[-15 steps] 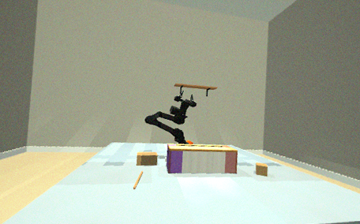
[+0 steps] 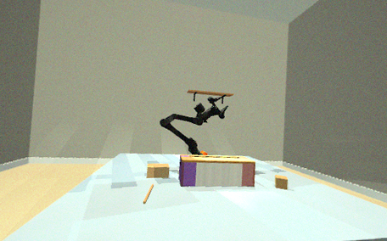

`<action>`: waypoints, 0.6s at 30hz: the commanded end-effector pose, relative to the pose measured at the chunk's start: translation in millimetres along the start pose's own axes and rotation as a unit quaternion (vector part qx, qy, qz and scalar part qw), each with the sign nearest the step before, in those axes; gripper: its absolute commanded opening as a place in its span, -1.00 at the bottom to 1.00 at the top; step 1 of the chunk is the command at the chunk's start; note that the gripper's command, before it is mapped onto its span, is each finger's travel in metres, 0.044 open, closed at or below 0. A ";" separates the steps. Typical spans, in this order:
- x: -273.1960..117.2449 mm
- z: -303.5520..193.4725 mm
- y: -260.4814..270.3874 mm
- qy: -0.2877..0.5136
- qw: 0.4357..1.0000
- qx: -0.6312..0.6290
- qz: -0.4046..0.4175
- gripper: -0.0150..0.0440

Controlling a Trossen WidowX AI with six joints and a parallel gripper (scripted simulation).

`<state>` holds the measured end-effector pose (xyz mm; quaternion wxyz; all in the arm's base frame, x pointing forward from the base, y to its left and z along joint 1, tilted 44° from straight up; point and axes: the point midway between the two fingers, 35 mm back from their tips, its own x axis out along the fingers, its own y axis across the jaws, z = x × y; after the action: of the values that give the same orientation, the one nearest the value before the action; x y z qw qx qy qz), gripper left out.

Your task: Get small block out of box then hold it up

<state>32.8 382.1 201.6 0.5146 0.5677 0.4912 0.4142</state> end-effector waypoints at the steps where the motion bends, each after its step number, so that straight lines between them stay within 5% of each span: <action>1: 21.3 65.4 -37.9 -0.127 0.983 0.044 -0.121 0.86; 9: 3.8 160.2 -85.0 -0.318 0.901 0.108 -0.274 0.86; 18: -66.4 241.4 -111.0 -0.509 0.741 0.164 -0.405 0.86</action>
<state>204.9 328.6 78.9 0.6920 0.5474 0.4592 -0.1030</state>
